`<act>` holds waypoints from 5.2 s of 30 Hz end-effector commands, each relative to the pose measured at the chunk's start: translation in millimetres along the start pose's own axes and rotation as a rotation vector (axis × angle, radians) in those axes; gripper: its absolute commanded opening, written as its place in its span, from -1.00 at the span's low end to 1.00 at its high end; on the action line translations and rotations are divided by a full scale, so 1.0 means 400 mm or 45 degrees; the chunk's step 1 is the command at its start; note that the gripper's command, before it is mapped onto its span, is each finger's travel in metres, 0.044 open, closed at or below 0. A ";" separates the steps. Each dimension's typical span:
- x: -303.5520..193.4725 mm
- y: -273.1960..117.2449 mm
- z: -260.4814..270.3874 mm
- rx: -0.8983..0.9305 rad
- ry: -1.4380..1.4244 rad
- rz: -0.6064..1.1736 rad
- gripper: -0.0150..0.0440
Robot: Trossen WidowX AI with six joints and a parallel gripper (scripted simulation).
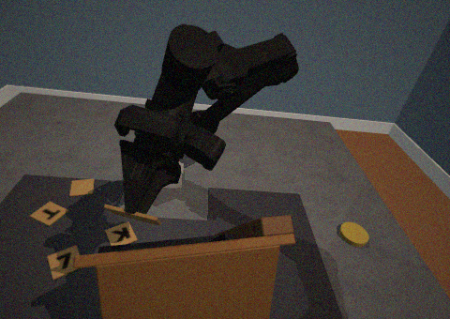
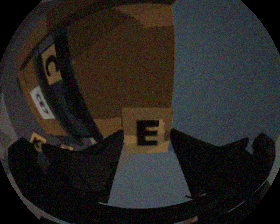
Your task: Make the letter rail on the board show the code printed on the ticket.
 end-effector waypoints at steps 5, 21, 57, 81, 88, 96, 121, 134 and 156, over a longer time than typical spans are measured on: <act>-0.081 0.032 0.039 0.057 0.300 -0.055 -0.49; -0.245 0.075 0.135 0.159 0.955 -0.166 -0.49; -0.394 0.189 0.304 0.298 1.848 -0.348 -0.49; -0.382 0.211 0.302 0.297 1.849 -0.354 -0.49; -0.375 0.208 0.300 0.297 1.849 -0.354 -0.49; -0.365 0.204 0.301 0.297 1.850 -0.354 -0.49; -0.336 0.194 0.307 0.298 1.851 -0.354 -0.49; -0.320 0.189 0.308 0.298 1.851 -0.354 -0.49; -0.295 0.180 0.309 0.299 1.852 -0.354 -0.49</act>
Point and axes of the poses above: the point midway between the two fingers, 35 mm back from their tips, its own y axis out along the fingers, its own z axis across the jaws, x = y × z, the point moved 4 cm from there along -y, back along the fingers, and after that the axes turned 5 degrees about -y, right-handed, at the moved point
